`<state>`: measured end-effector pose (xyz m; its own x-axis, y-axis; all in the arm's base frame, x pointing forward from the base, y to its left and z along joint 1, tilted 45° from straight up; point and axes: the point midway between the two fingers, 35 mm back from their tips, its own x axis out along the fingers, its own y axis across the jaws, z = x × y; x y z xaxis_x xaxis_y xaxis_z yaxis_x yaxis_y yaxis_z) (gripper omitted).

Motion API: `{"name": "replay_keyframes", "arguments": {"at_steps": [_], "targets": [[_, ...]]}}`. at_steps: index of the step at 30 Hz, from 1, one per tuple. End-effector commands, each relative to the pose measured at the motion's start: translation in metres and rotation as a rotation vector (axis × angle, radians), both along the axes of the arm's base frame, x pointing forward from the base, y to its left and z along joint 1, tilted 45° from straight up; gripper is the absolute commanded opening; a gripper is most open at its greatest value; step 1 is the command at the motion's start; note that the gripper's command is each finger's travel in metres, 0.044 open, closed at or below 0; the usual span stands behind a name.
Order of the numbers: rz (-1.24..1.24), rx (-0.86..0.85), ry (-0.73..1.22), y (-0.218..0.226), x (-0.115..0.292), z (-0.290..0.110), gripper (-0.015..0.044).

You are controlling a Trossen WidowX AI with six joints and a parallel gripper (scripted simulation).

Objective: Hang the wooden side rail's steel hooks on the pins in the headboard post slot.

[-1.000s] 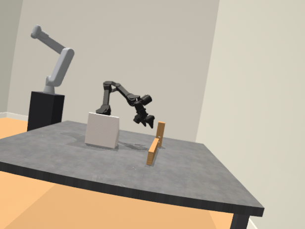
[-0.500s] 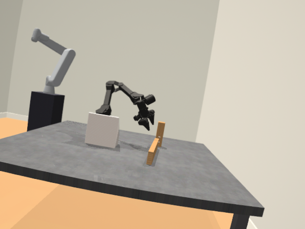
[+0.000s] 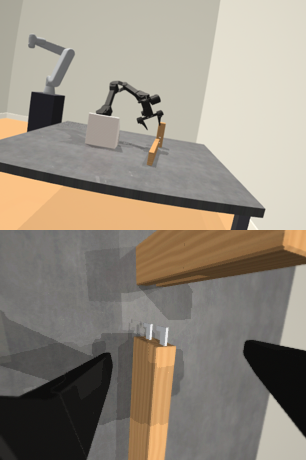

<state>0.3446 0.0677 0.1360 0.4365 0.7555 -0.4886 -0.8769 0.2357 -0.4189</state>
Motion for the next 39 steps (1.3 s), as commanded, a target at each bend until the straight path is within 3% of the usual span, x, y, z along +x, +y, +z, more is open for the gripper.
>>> {"name": "replay_keyframes", "arguments": {"at_steps": [1, 21, 39], "targets": [[-0.477, 0.344, 0.797, -0.011, 0.015, 0.0, 0.044], [-1.258, 0.782, 1.912, -0.014, 0.02, 0.004, 0.044], [-2.129, 1.028, 2.788, 0.001, 0.022, 0.026, 0.044]]}}
